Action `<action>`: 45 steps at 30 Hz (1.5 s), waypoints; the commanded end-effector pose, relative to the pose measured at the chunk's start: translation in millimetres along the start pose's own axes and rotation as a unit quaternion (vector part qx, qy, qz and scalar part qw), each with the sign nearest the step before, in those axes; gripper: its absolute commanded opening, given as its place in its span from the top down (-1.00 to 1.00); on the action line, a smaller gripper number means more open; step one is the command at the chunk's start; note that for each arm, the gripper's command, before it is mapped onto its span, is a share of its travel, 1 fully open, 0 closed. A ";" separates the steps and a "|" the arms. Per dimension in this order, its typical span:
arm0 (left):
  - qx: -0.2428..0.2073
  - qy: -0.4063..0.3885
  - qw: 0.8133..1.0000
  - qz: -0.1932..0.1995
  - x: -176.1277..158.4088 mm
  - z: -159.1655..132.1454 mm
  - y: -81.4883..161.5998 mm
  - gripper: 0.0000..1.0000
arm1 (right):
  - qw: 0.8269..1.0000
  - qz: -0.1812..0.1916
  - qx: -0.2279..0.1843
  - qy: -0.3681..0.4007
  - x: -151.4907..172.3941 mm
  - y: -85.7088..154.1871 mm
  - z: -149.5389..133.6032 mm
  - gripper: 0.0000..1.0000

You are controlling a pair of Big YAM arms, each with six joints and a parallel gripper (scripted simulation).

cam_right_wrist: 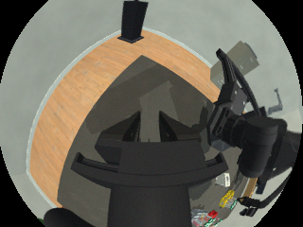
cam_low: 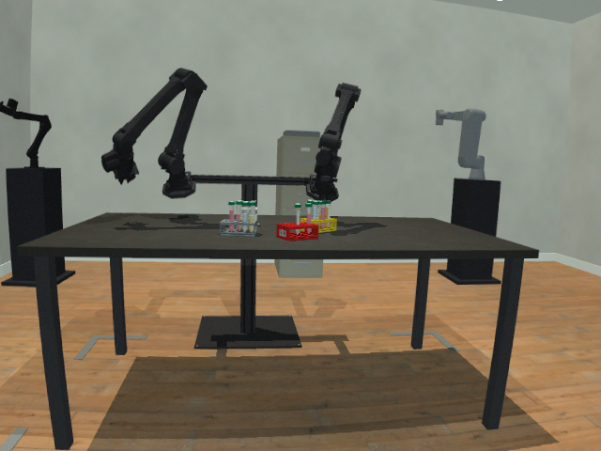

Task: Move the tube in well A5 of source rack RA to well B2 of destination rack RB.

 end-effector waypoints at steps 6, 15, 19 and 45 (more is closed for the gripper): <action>-0.003 0.004 1.000 0.000 2.2 -1.7 -1.1 1.00 | 1.000 0.008 0.001 -0.005 5.7 5.4 2.4 0.40; -0.010 0.003 1.000 -0.002 0.1 7.0 4.7 0.53 | 1.000 0.008 0.001 -0.005 5.7 5.4 2.4 0.40; -0.010 0.003 1.000 -0.002 0.1 7.0 4.7 0.53 | 1.000 0.008 0.001 -0.005 5.7 5.4 2.4 0.40; -0.012 0.004 1.000 -0.005 -1.3 6.8 13.7 0.40 | 1.000 0.008 0.001 -0.005 5.7 5.4 2.4 0.40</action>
Point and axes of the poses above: on each arm, the point where the finger pads meet when closed, its own y axis back along the fingers, its own x axis across the jaws, z = x × y, the point moved 9 cm from there along y, back along the fingers, and after that the axes turned 2 degrees about y, right-handed, at the moved point
